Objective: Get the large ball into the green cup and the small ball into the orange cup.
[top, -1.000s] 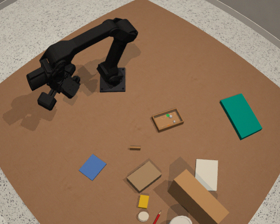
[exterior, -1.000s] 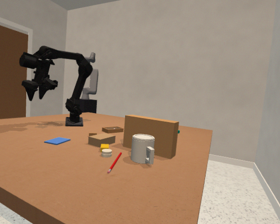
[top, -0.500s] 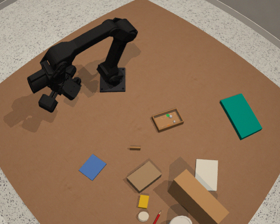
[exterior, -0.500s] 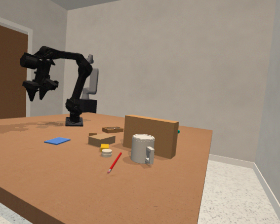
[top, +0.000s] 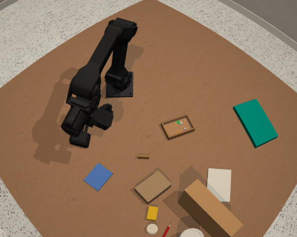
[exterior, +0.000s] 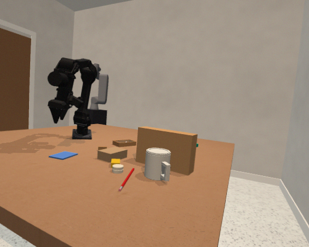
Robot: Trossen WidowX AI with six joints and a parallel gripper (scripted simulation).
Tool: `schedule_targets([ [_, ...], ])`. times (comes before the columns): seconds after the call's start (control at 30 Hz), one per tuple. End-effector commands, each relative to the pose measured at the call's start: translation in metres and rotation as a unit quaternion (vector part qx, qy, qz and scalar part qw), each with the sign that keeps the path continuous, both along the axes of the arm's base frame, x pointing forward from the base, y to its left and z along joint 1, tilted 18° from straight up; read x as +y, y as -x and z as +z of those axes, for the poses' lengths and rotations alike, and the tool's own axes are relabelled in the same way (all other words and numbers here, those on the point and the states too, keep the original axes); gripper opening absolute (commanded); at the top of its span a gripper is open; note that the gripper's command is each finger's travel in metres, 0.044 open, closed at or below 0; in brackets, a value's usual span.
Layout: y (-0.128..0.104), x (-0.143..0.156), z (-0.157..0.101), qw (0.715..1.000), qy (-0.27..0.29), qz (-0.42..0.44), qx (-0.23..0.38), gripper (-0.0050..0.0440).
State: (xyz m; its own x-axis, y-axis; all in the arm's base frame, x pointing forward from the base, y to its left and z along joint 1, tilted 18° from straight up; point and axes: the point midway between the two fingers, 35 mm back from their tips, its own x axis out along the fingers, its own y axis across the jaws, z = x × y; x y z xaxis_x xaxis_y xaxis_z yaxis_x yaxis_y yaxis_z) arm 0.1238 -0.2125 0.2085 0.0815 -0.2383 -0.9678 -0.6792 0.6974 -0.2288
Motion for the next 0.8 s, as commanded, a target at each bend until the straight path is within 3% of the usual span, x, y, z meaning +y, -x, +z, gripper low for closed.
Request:
schedule_targets([
  [0.0, -0.039, 0.022, -0.011, 0.999, -0.007, 0.034, 0.006, 0.044],
  [0.3, -0.109, 0.096, -0.027, 0.994, -0.003, 0.11, 0.005, 0.044],
  [0.37, -0.109, 0.096, -0.027, 0.994, -0.003, 0.11, 0.005, 0.044],
  [0.57, -0.138, 0.161, -0.038, 0.987, 0.003, 0.162, 0.0, 0.044],
  [0.77, -0.148, 0.233, -0.049, 0.977, 0.01, 0.213, -0.01, 0.044],
])
